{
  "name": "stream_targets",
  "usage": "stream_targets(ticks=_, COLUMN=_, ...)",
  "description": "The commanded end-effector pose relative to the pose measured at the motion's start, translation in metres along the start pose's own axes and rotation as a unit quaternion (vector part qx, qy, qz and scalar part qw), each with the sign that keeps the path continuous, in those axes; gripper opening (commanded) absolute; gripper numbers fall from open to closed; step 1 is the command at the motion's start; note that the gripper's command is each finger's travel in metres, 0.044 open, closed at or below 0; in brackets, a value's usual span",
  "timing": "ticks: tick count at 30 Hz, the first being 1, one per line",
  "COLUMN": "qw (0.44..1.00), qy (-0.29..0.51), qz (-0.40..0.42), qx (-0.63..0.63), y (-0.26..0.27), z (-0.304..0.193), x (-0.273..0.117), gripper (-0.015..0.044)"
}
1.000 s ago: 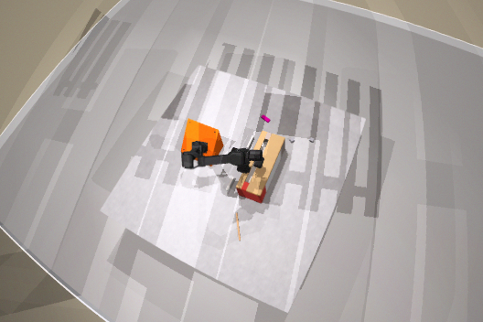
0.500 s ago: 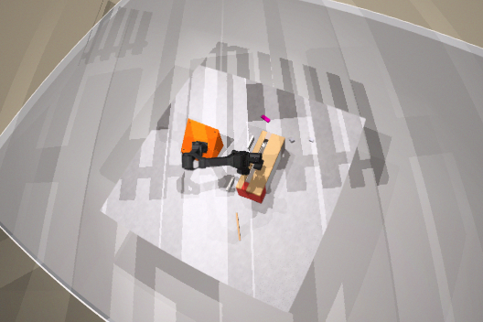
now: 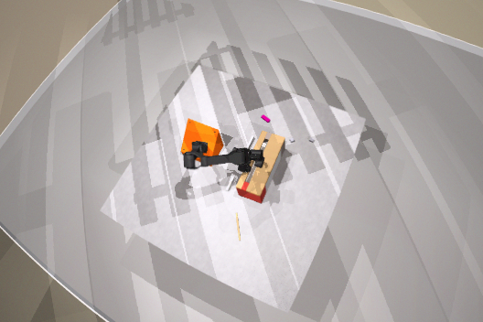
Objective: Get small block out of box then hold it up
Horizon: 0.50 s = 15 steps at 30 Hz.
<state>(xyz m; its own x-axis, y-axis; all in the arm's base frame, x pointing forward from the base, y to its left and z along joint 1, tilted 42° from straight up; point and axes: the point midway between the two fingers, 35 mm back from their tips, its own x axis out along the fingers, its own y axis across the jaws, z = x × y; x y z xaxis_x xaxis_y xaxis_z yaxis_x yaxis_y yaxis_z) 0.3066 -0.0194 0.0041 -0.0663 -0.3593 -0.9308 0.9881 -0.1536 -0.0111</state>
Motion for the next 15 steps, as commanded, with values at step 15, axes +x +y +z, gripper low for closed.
stream_targets(ticks=15, qw=1.0, qy=0.003, qz=-0.002, qx=0.002, y=0.0, z=-0.042, x=0.016, gripper=0.04)
